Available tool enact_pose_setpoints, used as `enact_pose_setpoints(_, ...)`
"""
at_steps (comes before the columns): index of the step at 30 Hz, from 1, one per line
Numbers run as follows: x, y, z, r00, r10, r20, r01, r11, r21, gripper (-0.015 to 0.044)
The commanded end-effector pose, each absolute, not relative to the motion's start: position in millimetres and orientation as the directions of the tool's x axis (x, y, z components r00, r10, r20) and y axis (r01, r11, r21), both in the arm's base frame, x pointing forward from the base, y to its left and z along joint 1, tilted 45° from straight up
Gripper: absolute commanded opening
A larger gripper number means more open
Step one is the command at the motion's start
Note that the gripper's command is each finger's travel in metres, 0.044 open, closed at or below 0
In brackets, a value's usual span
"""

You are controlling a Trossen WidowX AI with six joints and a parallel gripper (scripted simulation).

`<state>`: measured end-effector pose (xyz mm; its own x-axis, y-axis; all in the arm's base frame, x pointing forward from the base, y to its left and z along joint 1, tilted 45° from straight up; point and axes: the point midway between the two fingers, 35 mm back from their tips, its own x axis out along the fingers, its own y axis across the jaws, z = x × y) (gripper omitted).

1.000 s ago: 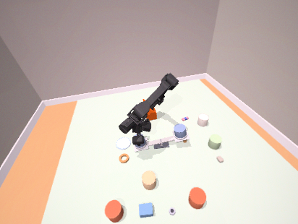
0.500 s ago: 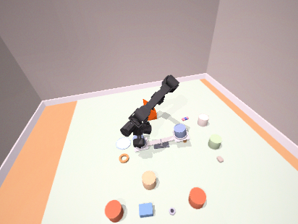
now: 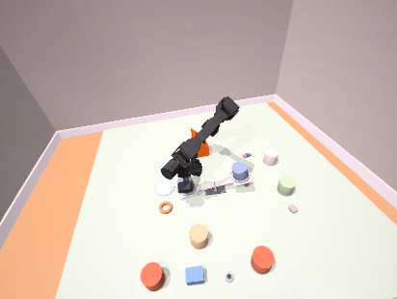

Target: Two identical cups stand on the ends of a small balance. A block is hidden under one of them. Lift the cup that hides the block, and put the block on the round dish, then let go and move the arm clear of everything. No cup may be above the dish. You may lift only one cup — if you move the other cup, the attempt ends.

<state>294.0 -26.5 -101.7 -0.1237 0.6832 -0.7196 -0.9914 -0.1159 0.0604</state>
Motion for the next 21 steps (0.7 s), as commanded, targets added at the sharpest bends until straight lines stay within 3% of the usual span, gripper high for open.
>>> enact_pose_setpoints(1, 294, -27, -101, -0.123, 0.686, -0.717, -0.992, -0.112, 0.063, 0.0177)
enact_pose_setpoints(8, 297, -33, -96, -0.122, 0.685, -0.718, -0.992, -0.112, 0.063, 0.0000)
enact_pose_setpoints(21, 302, -45, -86, -0.122, 0.684, -0.720, -0.992, -0.111, 0.063, 0.0000)
